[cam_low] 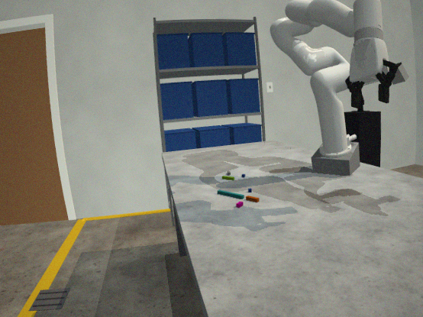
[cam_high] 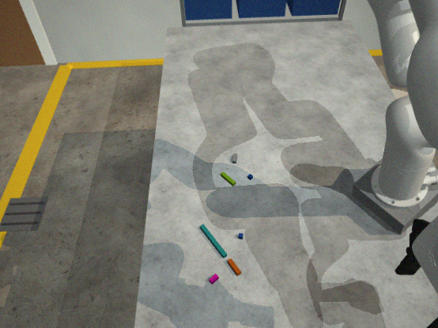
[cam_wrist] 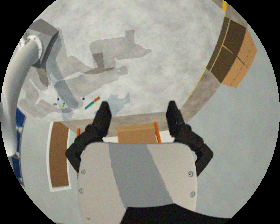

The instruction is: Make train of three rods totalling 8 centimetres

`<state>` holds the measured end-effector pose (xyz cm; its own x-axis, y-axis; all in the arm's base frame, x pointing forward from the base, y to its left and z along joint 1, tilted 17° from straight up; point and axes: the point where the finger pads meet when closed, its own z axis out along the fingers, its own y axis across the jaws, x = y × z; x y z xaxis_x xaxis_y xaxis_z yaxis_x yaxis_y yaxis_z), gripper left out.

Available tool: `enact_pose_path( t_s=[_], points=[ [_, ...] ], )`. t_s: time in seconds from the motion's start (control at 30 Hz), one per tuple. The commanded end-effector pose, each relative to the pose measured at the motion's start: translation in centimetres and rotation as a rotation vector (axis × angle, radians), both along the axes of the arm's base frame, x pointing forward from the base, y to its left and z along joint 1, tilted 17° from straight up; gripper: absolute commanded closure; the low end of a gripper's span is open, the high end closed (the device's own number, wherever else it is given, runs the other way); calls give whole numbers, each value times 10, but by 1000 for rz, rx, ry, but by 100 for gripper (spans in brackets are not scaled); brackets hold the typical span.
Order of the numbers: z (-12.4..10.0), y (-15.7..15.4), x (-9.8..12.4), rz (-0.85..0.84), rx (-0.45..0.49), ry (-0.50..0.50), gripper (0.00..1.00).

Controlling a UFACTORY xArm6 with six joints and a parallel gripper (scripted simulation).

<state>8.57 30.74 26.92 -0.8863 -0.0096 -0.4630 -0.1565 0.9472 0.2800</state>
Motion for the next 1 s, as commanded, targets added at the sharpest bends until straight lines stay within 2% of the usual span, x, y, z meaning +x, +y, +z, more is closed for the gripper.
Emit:
enact_pose_path(
  t_s=[0.0, 0.67, 0.8, 0.97],
  points=[
    [2, 1, 0, 0, 3, 0, 0],
    [1, 1, 1, -13, 7, 7, 0],
    [-5, 0, 7, -98, 31, 50, 0],
    [-18, -1, 21, -301, 88, 145, 0]
  ],
)
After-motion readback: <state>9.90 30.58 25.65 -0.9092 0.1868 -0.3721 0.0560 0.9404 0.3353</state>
